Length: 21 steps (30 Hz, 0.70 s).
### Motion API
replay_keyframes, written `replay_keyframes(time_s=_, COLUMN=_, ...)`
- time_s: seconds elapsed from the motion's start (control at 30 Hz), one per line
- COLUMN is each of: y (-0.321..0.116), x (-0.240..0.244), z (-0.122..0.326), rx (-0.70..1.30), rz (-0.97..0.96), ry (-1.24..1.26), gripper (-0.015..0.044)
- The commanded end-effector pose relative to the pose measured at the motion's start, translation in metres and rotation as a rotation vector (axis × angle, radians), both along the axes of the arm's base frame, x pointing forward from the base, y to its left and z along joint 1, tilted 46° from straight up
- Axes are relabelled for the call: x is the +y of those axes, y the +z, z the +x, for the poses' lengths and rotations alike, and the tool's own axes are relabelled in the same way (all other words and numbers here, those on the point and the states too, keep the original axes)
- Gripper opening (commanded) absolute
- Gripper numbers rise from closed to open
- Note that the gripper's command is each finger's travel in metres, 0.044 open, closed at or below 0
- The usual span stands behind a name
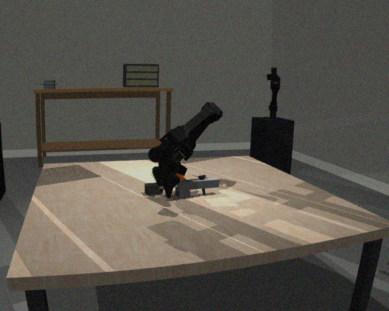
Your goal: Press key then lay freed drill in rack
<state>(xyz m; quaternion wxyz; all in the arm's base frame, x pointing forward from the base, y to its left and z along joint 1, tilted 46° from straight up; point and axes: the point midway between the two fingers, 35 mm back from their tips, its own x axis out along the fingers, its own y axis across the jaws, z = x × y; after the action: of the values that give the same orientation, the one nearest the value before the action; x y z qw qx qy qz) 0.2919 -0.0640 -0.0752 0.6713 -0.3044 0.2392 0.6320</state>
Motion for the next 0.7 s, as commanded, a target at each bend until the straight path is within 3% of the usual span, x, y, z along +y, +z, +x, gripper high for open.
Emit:
replay_keyframes(time_s=0.0, y=-0.0001, x=0.003, z=-0.0011, rx=0.005, rz=0.006, ry=-0.004, gripper=0.044)
replay_keyframes(time_s=0.03, y=-0.0001, x=0.0033, z=-0.0012, rx=0.005, rz=0.006, ry=-0.004, gripper=0.044)
replay_keyframes(time_s=0.53, y=0.0, x=0.0006, z=-0.0001, rx=0.0, rz=0.0, ry=0.0, gripper=0.0046)
replay_keyframes(time_s=0.67, y=0.0, x=0.0006, z=-0.0001, rx=0.0, rz=0.0, ry=0.0, gripper=0.002)
